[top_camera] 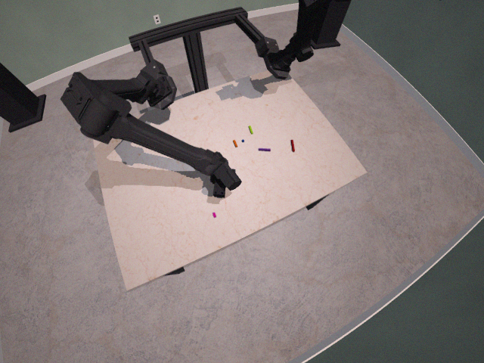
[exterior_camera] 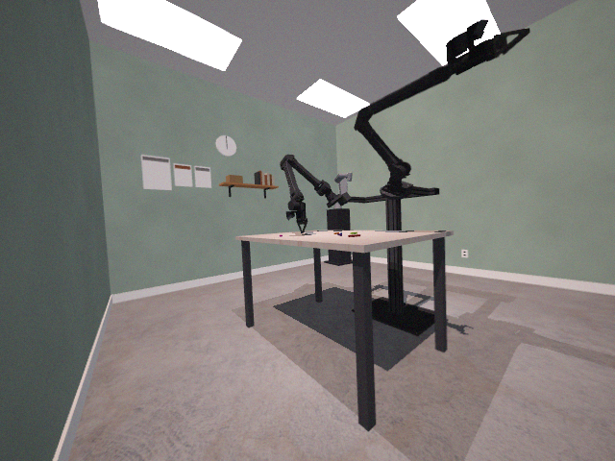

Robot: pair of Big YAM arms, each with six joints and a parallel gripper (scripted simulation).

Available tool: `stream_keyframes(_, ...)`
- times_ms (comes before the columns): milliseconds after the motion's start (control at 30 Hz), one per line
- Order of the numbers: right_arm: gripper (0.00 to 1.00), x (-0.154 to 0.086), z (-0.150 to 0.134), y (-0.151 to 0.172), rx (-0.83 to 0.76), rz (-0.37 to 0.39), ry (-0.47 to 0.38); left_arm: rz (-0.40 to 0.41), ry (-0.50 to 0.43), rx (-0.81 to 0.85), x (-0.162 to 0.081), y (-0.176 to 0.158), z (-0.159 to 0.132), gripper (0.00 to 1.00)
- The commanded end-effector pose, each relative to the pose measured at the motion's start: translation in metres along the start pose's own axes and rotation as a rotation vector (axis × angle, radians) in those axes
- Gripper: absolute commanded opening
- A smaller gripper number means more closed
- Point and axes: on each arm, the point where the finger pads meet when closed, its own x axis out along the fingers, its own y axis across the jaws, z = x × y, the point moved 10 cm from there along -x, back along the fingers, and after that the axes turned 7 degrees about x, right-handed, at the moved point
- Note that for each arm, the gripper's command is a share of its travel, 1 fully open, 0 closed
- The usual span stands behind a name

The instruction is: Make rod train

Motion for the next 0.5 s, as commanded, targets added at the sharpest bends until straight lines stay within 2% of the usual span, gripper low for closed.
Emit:
stream_keyframes(0,0.04,0.0106,-0.0025,-0.0067,-0.01,-0.017,0.013,0.011,0.009,-0.004,-0.0029,0.0034,0.0004,1.0)
stream_keyframes(467,0.04,0.0104,-0.0002,-0.006,-0.006,-0.014,0.01,0.011,0.009,-0.004,-0.0029,0.0034,0.0004,1.0)
